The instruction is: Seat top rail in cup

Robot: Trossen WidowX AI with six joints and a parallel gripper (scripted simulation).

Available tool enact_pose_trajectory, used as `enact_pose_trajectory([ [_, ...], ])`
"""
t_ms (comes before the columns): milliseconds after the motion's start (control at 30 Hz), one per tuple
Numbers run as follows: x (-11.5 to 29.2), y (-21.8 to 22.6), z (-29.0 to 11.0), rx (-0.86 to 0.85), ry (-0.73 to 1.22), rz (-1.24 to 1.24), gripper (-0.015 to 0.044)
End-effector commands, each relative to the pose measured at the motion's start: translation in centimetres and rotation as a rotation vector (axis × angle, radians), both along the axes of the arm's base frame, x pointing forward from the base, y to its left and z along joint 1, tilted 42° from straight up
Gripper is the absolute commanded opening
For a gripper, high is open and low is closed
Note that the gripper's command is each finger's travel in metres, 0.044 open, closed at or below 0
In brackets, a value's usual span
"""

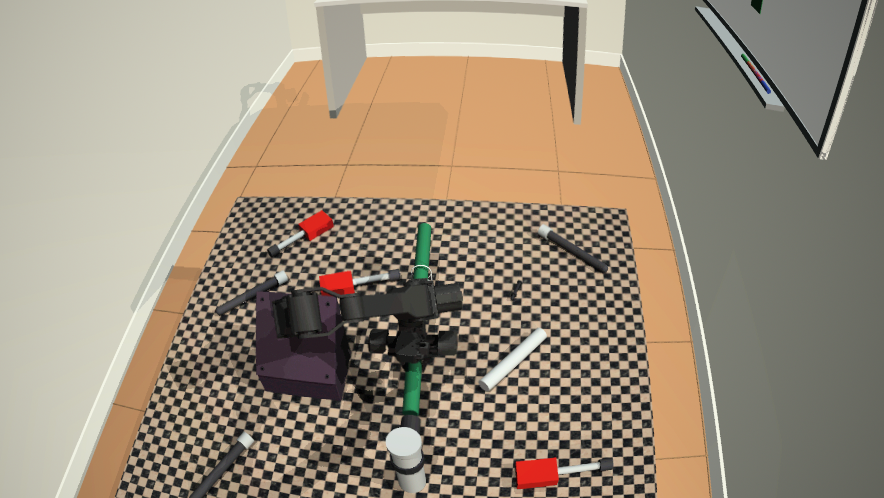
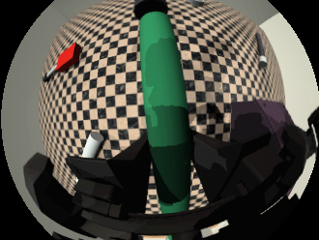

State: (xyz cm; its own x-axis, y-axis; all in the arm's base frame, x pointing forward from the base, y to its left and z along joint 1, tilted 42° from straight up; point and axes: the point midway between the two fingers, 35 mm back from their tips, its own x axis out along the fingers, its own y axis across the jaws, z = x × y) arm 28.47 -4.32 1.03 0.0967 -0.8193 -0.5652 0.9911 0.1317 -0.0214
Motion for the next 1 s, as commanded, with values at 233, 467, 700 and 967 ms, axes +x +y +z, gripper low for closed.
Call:
enact_pose_trajectory([
  [233,0.00,0.00,0.00,0.000,0.000,0.000,0.0000],
  [467,0.01,0.01,0.03,0.000,0.000,0.000,0.0000],
  [700,0.16,0.14,0.34,0.000,0.000,0.000,0.0000],
  [967,0.39,0.31,0.79,0.000,0.000,0.000,0.0000],
])
